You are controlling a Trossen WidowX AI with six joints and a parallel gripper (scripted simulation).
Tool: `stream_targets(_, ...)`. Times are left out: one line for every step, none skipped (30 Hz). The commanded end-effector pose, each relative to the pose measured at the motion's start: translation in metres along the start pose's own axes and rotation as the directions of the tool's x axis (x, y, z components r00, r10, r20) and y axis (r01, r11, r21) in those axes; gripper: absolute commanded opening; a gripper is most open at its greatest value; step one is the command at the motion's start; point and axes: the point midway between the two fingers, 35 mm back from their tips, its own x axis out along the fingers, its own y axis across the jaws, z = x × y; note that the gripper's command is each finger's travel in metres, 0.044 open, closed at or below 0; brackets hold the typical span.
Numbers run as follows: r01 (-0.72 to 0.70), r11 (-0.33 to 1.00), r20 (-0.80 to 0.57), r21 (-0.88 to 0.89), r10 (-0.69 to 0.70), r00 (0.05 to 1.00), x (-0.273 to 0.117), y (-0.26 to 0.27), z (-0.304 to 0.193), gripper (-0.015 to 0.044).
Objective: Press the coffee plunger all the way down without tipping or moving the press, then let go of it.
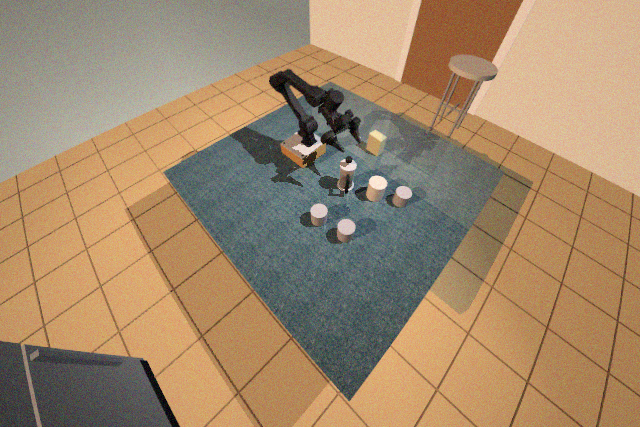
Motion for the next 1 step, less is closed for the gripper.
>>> stream_targets(0.003,1.0,0.003,0.005,-0.003,1.0,-0.0023,-0.0006,0.001,0.044)
